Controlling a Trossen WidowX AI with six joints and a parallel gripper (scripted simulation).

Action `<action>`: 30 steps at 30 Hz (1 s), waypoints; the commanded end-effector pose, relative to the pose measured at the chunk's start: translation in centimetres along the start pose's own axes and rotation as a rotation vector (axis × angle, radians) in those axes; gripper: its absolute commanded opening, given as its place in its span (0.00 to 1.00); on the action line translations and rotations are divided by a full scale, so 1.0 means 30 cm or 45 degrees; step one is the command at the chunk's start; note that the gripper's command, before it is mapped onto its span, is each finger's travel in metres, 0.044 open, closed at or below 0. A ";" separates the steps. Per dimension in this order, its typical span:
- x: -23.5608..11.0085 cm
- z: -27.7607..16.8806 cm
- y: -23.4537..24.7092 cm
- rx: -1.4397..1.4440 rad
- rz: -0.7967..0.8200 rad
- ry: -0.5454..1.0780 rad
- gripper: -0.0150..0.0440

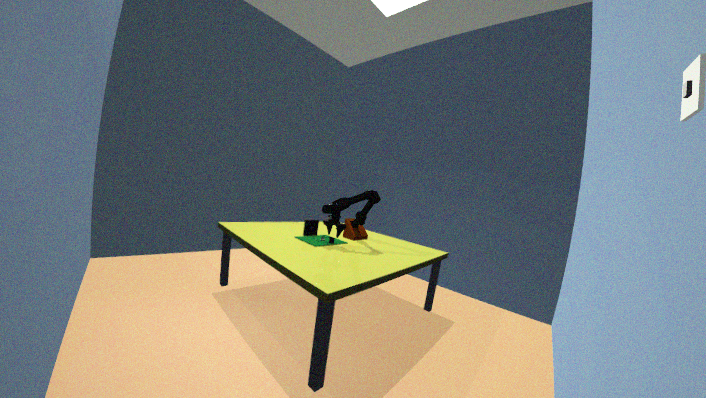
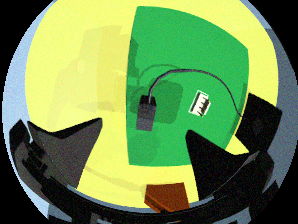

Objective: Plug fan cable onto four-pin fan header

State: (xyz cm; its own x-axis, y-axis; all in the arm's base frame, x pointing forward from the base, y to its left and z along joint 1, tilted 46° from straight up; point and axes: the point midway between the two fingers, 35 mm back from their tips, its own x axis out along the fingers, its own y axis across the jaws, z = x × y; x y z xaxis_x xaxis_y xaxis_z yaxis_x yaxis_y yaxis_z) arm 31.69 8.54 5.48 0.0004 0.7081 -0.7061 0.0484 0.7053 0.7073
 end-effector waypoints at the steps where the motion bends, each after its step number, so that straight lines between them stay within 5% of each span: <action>1: 0.023 -0.002 -0.001 0.009 0.008 0.001 1.00; 24: 0.133 -0.006 0.002 0.009 0.011 0.001 1.00; 30: 0.126 -0.003 0.003 0.000 0.003 0.002 0.73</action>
State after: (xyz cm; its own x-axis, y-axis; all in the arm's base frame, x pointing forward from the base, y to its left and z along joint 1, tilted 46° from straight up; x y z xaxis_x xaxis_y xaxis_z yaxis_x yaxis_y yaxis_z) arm 31.57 11.28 2.83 -0.0008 0.7098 -0.7044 0.0498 0.7035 0.7089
